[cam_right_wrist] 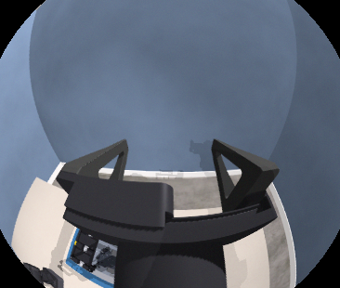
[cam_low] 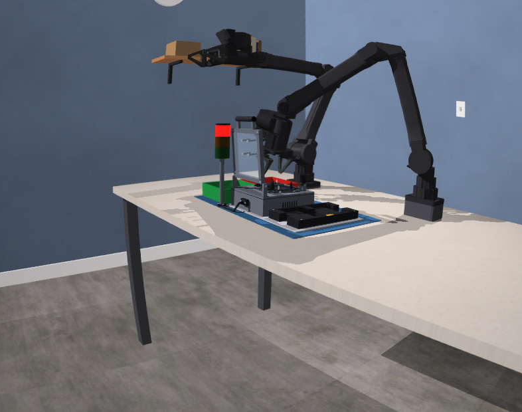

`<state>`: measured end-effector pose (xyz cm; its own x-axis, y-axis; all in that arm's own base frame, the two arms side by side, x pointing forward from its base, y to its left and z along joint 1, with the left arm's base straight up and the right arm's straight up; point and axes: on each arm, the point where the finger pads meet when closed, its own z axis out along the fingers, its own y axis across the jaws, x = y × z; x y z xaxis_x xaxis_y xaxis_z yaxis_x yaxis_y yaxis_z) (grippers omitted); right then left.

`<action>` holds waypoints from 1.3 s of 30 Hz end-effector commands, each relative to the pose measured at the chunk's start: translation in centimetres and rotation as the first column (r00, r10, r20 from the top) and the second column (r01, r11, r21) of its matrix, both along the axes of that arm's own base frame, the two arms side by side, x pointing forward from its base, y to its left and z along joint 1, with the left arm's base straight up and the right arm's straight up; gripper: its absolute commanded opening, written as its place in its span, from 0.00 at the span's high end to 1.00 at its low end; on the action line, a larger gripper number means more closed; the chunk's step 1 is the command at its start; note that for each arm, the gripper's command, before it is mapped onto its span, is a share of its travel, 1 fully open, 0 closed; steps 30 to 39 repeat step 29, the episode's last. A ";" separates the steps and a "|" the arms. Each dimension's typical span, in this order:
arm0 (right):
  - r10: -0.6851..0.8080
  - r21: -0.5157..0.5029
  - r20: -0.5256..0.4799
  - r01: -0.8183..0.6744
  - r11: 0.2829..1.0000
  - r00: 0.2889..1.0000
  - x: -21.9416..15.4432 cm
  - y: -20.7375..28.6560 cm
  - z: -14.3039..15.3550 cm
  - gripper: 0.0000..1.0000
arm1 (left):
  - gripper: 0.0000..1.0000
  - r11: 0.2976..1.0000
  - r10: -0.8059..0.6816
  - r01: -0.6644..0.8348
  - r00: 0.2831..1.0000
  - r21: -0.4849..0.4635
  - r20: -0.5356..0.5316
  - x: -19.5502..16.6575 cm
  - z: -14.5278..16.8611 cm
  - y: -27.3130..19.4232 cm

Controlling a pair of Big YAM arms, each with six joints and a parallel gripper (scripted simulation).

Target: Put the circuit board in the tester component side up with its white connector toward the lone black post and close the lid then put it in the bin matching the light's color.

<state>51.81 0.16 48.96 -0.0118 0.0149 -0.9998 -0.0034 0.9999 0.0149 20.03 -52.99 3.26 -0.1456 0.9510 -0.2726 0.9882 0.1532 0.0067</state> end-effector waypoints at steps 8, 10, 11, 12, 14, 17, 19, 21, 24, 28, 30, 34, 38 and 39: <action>-0.003 -0.015 0.023 0.004 1.000 1.000 0.0 -0.2 0.9 0.00 | 0.00 0.923 0.211 -0.188 0.977 -0.336 0.032 -0.3 3.6 -0.8; -0.003 -0.015 0.023 0.004 1.000 1.000 0.0 -0.2 0.9 0.00 | 0.00 0.916 0.218 -0.192 0.975 -0.352 0.035 -0.3 3.6 -0.7; -0.003 -0.015 0.023 0.004 1.000 1.000 0.0 -0.2 0.9 0.00 | 0.00 0.914 0.220 -0.192 0.975 -0.356 0.037 -0.3 3.5 -0.7; -0.003 -0.015 0.023 0.004 1.000 1.000 0.0 -0.2 0.9 0.00 | 0.00 0.906 0.217 -0.182 0.975 -0.382 0.051 0.3 4.7 -1.5; -0.003 -0.015 0.023 0.004 1.000 1.000 0.0 -0.2 0.9 0.00 | 0.00 0.906 0.217 -0.182 0.975 -0.382 0.051 0.3 4.7 -1.5; -0.003 -0.015 0.023 0.004 1.000 1.000 0.0 -0.2 0.9 0.00 | 0.00 0.907 0.217 -0.181 0.975 -0.380 0.054 0.6 4.6 -1.4; -0.003 -0.015 0.023 0.004 1.000 1.000 0.0 -0.2 0.9 0.00 | 0.00 0.907 0.216 -0.181 0.975 -0.380 0.054 0.6 4.6 -1.4; -0.003 -0.015 0.023 0.004 1.000 1.000 0.0 -0.2 0.9 0.00 | 0.00 0.907 0.216 -0.181 0.975 -0.380 0.054 0.6 4.6 -1.4; -0.003 -0.015 0.023 0.004 1.000 1.000 0.0 -0.2 0.9 0.00 | 0.00 0.907 0.216 -0.181 0.975 -0.380 0.054 0.6 4.6 -1.4; -0.003 -0.015 0.023 0.004 1.000 1.000 0.0 -0.2 0.9 0.00 | 0.00 0.907 0.216 -0.181 0.975 -0.380 0.054 0.6 4.6 -1.4; -0.003 -0.015 0.023 0.004 1.000 1.000 0.0 -0.2 0.9 0.00 | 0.00 0.907 0.216 -0.181 0.975 -0.380 0.054 0.6 4.6 -1.4; -0.003 -0.015 0.023 0.004 1.000 1.000 0.0 -0.2 0.9 0.00 | 0.00 0.907 0.216 -0.181 0.975 -0.380 0.054 0.6 4.6 -1.4; -0.003 -0.015 0.023 0.004 1.000 1.000 0.0 -0.2 0.9 0.00 | 0.00 0.907 0.216 -0.181 0.975 -0.380 0.054 0.6 4.6 -1.4; -0.003 -0.015 0.023 0.004 1.000 1.000 0.0 -0.2 0.9 0.00 | 0.00 0.907 0.216 -0.181 0.975 -0.380 0.054 0.6 4.6 -1.4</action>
